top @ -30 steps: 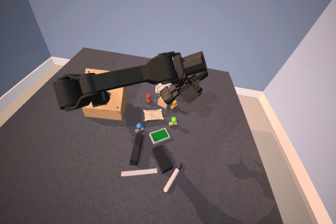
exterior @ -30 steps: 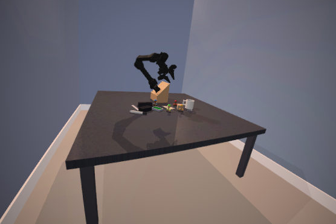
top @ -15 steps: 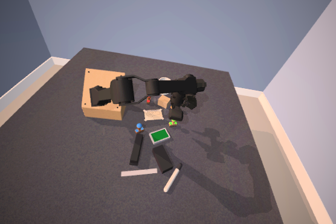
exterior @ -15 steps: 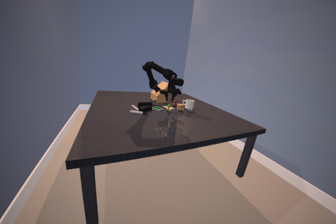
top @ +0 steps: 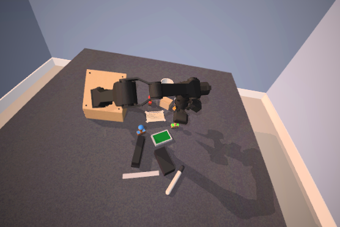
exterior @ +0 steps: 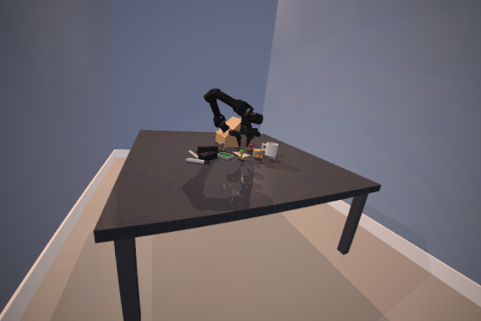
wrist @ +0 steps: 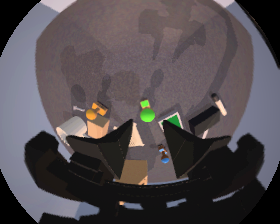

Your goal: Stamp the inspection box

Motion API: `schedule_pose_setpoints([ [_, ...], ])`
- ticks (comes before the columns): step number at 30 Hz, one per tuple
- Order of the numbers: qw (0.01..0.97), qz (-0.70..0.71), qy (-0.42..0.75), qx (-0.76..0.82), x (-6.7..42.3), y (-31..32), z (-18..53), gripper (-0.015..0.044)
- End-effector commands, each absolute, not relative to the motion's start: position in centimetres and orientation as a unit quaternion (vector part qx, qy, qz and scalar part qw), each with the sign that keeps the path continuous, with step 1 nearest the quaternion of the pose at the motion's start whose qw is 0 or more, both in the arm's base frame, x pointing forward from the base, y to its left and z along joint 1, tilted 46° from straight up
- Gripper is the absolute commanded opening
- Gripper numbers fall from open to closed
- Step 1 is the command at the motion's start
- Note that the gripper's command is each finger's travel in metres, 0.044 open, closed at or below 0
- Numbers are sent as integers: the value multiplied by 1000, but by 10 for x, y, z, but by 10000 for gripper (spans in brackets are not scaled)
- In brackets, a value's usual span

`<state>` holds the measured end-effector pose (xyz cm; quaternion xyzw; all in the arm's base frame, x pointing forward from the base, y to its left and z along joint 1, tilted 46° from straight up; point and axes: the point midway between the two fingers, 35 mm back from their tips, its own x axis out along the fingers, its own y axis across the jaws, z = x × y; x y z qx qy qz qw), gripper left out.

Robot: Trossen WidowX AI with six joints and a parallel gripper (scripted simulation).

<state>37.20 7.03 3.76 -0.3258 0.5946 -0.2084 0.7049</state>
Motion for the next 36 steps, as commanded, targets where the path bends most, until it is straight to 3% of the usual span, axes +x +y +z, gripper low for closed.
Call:
schedule_pose_setpoints([
  [1,702,-208,596,-330,372,65,32,224],
  [36,701,-210,595,-331,382,25,-6,224],
])
